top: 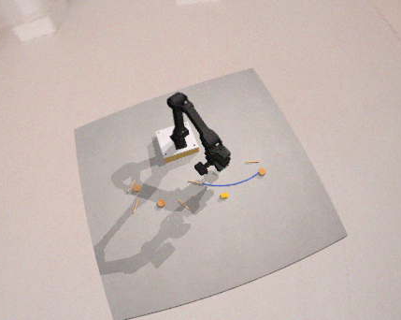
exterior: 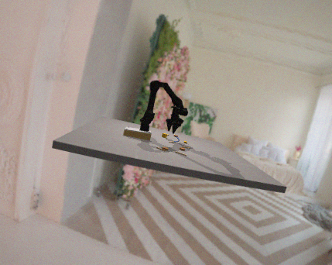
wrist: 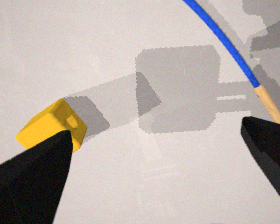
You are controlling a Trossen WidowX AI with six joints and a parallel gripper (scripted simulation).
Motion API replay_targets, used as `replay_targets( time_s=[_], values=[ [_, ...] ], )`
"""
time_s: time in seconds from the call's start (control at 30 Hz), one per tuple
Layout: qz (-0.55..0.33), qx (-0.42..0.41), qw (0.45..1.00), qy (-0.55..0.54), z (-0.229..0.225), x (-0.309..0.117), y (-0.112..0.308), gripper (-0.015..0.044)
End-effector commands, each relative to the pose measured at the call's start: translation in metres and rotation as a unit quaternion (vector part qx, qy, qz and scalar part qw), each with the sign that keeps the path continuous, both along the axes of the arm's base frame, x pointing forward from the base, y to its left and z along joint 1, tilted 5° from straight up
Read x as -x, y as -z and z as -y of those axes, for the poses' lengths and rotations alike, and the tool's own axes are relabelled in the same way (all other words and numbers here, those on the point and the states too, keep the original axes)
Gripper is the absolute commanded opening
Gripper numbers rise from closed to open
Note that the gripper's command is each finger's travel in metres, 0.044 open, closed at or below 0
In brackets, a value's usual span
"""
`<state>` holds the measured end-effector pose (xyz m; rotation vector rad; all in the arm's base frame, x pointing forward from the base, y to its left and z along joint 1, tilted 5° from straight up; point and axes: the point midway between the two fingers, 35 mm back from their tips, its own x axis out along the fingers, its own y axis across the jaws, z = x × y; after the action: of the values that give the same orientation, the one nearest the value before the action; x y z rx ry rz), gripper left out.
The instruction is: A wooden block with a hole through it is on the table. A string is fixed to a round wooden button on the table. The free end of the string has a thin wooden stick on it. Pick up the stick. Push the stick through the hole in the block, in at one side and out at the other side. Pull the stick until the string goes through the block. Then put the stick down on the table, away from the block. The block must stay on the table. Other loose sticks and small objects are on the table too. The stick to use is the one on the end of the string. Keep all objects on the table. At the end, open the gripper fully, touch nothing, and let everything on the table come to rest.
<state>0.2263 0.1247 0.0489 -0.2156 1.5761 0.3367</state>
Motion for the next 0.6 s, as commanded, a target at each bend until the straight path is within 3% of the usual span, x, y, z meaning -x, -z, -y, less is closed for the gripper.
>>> replay_targets(
  time_s=[0.0, 0.27, 0.57],
  values=[
    [-0.03, 0.022, 0.879, 0.476, 0.037, -0.015, 0.004, 0.044],
    [-0.045, 0.03, 0.711, 0.701, 0.057, -0.021, 0.006, 0.044],
    [-0.057, 0.035, 0.455, 0.888, 0.079, -0.025, 0.007, 0.044]
  ],
)
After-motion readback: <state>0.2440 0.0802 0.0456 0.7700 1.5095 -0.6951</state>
